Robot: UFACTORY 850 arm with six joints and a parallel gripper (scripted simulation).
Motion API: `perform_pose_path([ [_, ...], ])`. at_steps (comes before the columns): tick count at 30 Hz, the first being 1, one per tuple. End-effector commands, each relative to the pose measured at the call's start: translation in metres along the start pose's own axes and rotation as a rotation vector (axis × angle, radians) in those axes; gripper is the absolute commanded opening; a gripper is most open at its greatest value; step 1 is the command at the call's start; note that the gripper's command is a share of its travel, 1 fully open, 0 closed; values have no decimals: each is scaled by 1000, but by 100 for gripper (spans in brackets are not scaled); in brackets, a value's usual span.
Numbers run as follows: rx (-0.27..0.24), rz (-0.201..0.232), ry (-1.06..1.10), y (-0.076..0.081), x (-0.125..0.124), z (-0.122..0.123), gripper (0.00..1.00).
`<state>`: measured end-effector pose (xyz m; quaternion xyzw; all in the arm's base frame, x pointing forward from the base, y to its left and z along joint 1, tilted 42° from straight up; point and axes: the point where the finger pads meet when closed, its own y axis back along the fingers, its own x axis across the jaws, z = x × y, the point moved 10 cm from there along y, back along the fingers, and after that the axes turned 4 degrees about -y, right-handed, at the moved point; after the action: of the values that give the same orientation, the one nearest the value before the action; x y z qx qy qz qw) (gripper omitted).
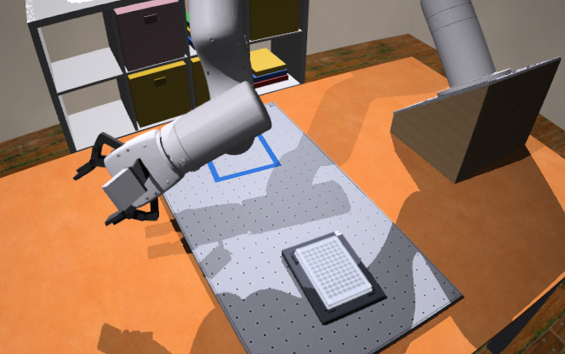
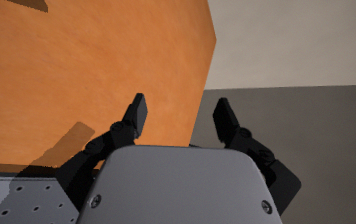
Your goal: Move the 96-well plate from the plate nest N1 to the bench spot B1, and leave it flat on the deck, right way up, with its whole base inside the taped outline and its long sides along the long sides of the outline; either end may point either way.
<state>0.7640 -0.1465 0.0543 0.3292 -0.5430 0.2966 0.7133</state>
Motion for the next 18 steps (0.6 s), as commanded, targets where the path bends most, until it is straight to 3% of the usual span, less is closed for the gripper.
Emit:
perform_pose_path([
  [1,1,2,-1,0,1,-1,100],
  [17,1,2,-1,0,1,-1,100],
  [18,-18,-20,16,3,-1,-2,100],
])
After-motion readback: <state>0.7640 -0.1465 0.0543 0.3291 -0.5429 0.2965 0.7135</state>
